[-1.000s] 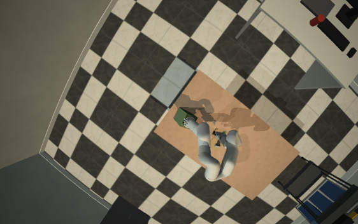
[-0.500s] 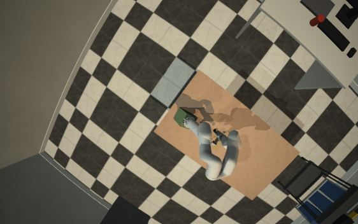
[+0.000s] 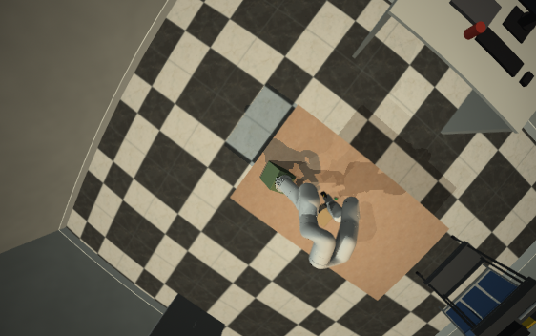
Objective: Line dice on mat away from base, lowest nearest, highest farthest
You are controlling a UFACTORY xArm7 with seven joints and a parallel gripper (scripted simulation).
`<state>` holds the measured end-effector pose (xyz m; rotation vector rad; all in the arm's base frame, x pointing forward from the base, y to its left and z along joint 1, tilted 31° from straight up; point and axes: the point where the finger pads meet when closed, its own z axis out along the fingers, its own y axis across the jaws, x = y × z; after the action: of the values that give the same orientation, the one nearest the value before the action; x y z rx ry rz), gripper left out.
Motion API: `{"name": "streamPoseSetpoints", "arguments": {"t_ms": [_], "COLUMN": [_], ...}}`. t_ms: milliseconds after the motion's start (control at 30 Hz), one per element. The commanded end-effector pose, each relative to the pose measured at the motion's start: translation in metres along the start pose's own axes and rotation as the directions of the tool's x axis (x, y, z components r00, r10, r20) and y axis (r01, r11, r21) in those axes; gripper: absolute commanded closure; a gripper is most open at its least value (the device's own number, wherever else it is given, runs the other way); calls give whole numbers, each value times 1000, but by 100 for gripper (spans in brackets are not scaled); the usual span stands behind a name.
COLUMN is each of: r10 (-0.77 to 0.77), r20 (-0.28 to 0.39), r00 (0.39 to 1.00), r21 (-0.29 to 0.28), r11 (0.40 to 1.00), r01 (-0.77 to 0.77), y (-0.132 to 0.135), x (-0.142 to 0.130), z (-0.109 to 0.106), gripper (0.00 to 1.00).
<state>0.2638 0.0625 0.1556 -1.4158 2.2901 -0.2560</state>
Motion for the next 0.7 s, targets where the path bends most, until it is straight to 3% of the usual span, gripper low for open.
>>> {"name": "streamPoseSetpoints", "arguments": {"t_ms": [0,200,300,333,567,667], "r10": [172,335,345,434,574,653], "r20": [-3,2,3,7,14,18], "r00": [985,942,939,901,819,758], "r21": [18,18,18,18,17,16], "r11": [985,942,938,901,819,757], "r01": [-172,-335,-345,-434,-574,-653], "y": [0,0,0,-1,-2,-3], "x": [-1,-2,-2,-3,-4,-5], "z": [2,6,6,8,11,13], "gripper": [0,0,0,0,0,0]}}
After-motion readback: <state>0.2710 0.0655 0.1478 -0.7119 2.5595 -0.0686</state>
